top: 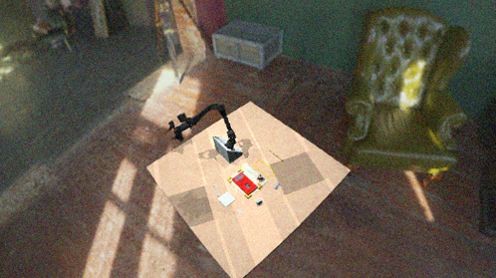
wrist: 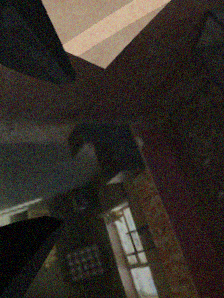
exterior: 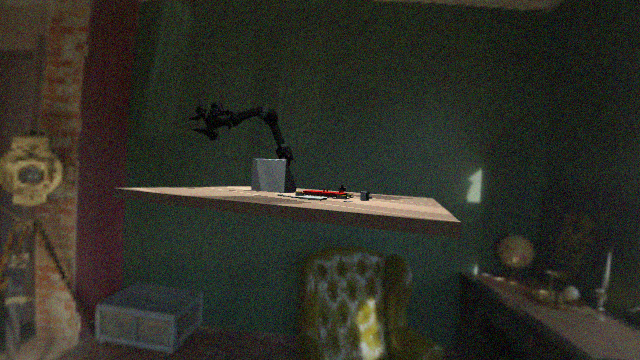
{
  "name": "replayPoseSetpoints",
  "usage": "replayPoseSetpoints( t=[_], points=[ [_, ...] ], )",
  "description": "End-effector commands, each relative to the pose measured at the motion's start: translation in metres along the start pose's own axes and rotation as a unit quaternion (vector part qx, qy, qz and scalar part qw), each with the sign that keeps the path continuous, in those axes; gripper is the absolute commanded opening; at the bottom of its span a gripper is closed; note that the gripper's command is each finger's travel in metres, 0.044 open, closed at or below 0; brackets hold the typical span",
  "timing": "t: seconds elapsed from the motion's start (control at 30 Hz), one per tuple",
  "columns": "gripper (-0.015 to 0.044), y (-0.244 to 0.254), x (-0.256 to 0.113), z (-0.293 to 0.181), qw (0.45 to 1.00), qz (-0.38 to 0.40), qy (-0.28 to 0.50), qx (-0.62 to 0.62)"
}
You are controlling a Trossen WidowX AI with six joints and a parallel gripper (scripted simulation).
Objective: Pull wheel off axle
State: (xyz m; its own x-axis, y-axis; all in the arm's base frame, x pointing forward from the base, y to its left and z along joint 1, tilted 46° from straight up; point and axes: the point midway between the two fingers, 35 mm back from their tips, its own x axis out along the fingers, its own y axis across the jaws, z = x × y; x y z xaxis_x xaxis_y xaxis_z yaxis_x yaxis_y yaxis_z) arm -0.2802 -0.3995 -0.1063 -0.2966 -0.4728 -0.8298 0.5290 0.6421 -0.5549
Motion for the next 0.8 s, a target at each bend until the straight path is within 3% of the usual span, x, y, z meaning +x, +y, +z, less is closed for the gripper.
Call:
replayPoseSetpoints(
  t=[0.0,0.43,0.77],
  points=[
    [0.0300,0.005,-0.005,0.036,0.999,0.016,-0.030,0.012],
    [0.0300,0.045,-0.038,0.159,0.989,0.093,-0.105,0.051],
    [0.0300,0.084,-0.068,0.228,0.976,0.156,-0.135,0.074]
  ],
)
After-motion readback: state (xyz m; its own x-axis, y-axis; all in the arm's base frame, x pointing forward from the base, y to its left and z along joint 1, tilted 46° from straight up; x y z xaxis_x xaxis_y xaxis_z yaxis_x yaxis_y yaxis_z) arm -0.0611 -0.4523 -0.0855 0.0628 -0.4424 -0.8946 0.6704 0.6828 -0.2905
